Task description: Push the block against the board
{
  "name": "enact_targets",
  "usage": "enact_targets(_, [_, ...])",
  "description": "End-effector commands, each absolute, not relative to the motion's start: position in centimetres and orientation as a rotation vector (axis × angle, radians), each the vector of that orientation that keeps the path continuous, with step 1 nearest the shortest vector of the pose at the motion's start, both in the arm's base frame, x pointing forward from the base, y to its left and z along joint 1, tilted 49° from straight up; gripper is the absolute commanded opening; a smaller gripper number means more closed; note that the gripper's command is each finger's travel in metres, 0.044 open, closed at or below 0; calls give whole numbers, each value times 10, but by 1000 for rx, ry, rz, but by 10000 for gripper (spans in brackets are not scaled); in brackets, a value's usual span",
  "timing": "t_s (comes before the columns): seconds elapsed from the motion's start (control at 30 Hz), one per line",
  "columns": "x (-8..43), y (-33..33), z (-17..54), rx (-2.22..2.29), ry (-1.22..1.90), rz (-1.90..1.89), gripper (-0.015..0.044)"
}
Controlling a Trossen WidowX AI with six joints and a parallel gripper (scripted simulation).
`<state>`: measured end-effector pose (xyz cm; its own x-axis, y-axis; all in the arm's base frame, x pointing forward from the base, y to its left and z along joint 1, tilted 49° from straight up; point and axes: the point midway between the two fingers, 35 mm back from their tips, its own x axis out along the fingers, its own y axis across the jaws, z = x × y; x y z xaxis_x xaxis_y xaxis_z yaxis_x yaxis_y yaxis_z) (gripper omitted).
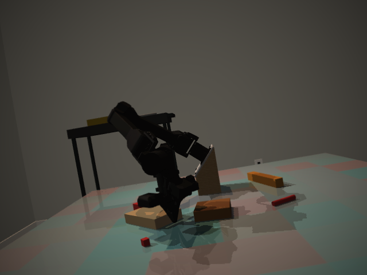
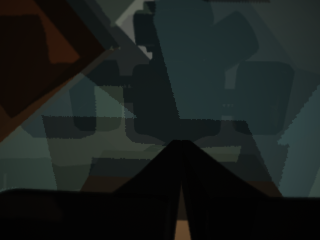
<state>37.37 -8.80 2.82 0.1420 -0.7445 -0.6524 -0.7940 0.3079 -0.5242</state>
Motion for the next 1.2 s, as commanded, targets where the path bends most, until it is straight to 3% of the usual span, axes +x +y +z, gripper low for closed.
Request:
enact_targets(0.0, [379,-85,26,-1436,1599,58,0])
enact_targets(0.6, [396,-68,10,-1436,1599,57,0])
enact_targets(0.8, [385,-29,47,-1435,1598,59,0])
enact_targets(1.17, [383,-40,58,-1282,1562,-86,0])
